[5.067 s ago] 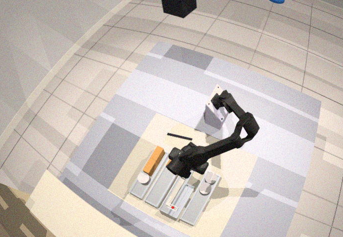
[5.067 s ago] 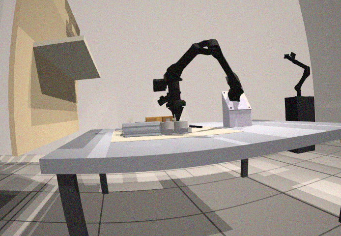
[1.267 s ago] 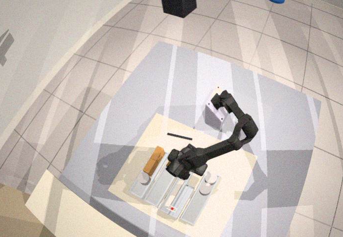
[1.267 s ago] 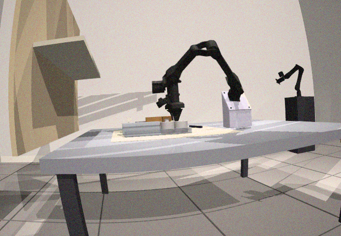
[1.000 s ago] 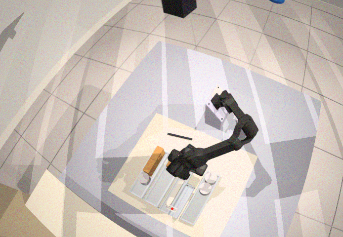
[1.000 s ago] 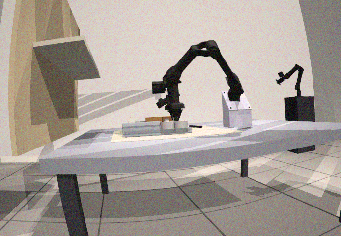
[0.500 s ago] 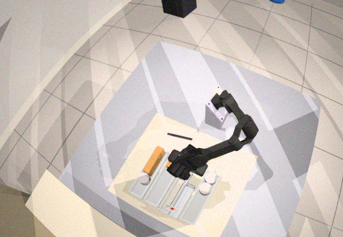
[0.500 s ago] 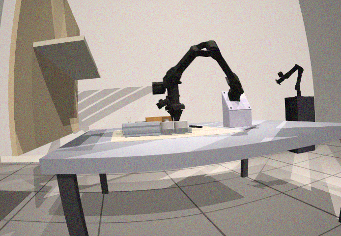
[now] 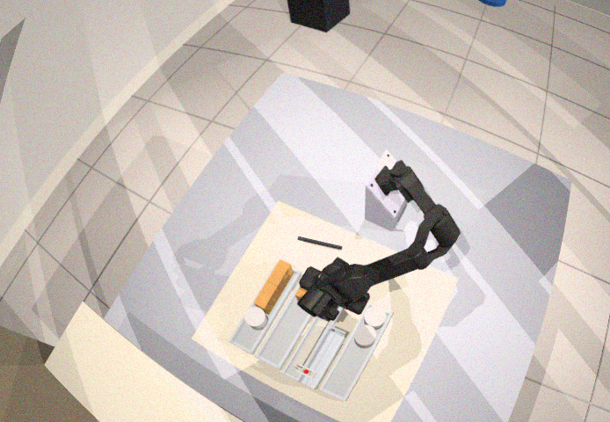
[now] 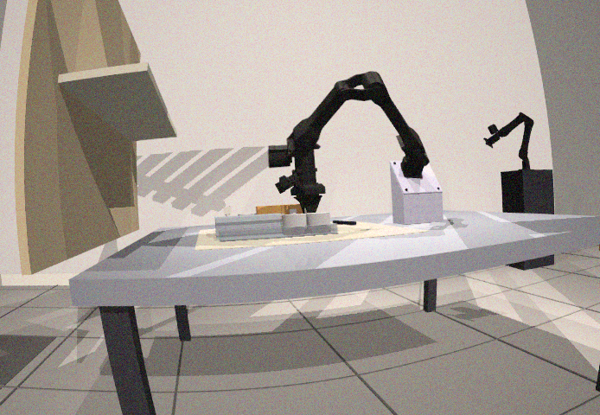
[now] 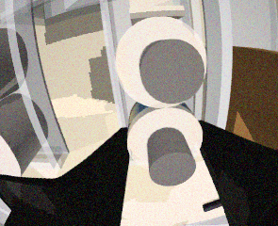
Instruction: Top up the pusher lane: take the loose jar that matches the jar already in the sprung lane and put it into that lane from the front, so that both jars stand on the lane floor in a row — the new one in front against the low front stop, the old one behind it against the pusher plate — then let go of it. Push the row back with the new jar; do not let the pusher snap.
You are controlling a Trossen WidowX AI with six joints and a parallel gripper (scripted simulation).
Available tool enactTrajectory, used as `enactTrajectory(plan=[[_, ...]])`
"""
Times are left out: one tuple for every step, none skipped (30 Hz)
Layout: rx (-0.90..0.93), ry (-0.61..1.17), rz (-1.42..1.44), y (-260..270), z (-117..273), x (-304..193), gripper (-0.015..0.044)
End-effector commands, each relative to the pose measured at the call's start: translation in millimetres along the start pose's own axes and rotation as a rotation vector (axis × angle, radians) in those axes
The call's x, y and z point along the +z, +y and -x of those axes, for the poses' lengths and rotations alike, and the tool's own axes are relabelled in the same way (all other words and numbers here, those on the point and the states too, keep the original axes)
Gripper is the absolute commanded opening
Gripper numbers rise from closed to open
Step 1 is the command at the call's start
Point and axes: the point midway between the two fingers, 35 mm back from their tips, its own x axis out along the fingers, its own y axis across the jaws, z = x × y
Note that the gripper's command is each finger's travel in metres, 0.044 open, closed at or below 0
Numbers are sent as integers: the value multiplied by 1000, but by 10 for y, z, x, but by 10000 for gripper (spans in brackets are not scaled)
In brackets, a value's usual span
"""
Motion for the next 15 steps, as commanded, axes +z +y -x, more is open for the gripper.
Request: enactTrajectory(plan=[[6,-17,13,18,1,52,0],[6,-17,13,19,-7,48,0],[6,-17,13,20,-10,46,0],[6,-17,13,20,-11,43,0],[6,-17,13,20,-11,41,0],[6,-17,13,20,-12,40,0],[6,-17,13,20,-12,38,0],[6,-17,13,20,-12,36,0],[6,-17,13,20,-12,34,0],[6,-17,13,20,-12,33,0],[6,-17,13,20,-12,31,0],[6,-17,13,20,-12,29,0],[6,-17,13,20,-12,28,0],[6,-17,13,20,-12,26,0],[6,-17,12,20,-12,24,0]])
